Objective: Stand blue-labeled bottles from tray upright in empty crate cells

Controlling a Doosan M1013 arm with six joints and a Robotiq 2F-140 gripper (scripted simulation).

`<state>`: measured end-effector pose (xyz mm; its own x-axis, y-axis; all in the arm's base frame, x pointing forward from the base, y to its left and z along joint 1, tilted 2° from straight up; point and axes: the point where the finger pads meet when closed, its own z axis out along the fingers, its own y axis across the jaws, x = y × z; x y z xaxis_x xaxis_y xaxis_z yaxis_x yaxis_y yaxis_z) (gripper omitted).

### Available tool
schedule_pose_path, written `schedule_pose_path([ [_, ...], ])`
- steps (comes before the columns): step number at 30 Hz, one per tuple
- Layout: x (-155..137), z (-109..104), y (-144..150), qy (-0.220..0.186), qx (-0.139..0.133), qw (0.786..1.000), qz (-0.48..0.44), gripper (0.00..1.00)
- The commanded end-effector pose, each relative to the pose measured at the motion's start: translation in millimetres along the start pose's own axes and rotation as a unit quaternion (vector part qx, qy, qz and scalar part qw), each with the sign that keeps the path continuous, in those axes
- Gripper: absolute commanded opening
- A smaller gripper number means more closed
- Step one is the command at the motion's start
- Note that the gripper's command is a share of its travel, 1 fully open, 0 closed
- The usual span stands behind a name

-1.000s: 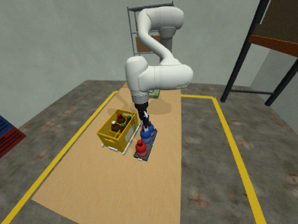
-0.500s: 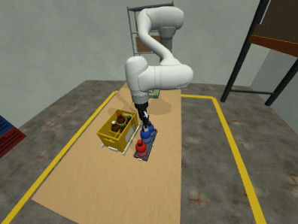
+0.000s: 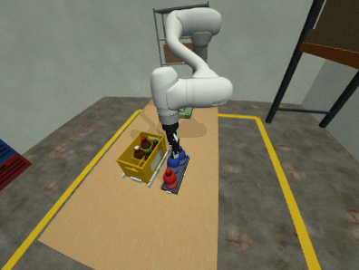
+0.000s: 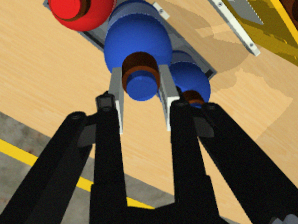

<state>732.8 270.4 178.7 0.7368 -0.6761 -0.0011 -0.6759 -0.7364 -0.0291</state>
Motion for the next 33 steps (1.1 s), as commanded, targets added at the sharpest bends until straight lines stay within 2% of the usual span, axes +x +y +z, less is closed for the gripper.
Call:
schedule_pose_path([
  [1, -0.4, -2.4, 0.0, 0.0, 0.0, 1.0, 0.0, 0.0],
  [33, -0.3, -32.5, -0.1, 0.0, 0.0, 1.0, 0.0, 0.0],
])
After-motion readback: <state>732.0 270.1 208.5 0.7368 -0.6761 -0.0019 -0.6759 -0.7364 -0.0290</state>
